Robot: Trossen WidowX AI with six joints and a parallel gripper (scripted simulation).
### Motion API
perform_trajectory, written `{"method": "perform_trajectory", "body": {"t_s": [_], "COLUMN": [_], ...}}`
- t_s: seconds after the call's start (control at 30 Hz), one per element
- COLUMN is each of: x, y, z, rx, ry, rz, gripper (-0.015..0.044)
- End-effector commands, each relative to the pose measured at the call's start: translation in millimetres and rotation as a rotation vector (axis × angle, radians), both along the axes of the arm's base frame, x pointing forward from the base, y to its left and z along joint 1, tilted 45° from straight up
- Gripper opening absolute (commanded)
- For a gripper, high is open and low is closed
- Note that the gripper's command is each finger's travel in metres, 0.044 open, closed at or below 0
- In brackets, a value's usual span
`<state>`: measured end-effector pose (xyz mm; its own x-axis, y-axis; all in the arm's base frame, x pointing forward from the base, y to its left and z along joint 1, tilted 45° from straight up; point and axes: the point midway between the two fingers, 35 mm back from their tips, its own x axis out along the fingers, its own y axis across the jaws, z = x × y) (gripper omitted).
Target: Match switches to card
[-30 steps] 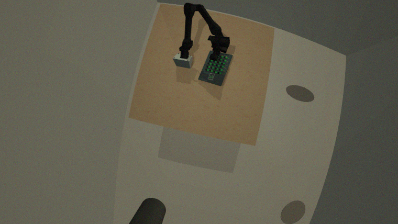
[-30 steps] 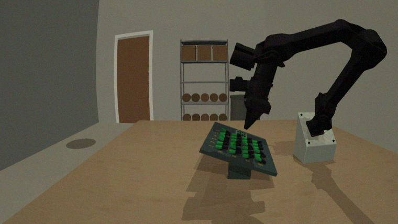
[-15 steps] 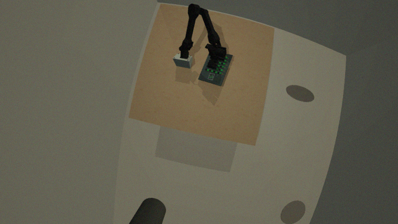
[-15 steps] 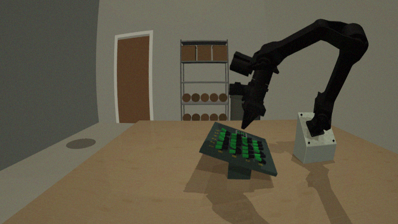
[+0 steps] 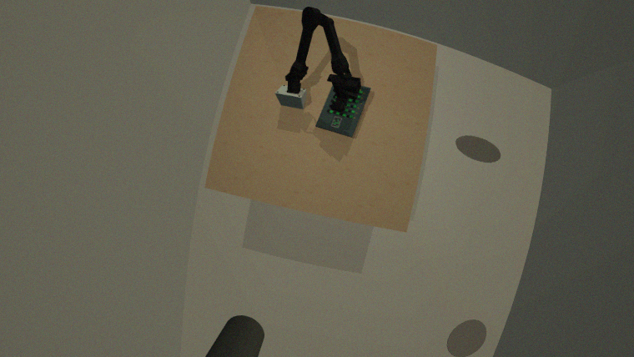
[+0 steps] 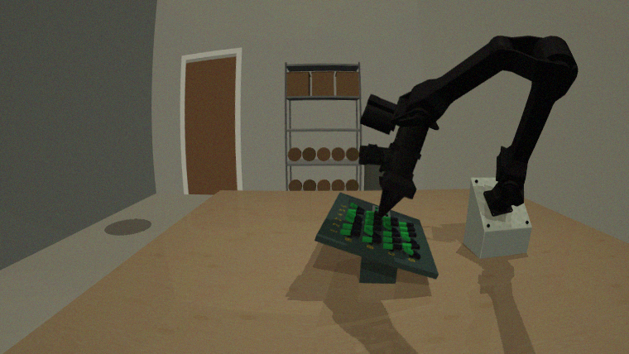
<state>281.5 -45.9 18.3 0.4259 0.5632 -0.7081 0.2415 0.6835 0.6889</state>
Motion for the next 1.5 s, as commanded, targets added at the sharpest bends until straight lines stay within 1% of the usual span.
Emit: {"method": "perform_trajectory", "body": {"t_s": [0.0,1.47], "x": [1.2,4.1], "y": [3.4,7.8], "z": [-5.4,-10.6], "rx": [0.005,0.006], "ry": [0.007,0.007], "rz": [-0.003,-0.003], "gripper": [0.0000,0.0000]}}
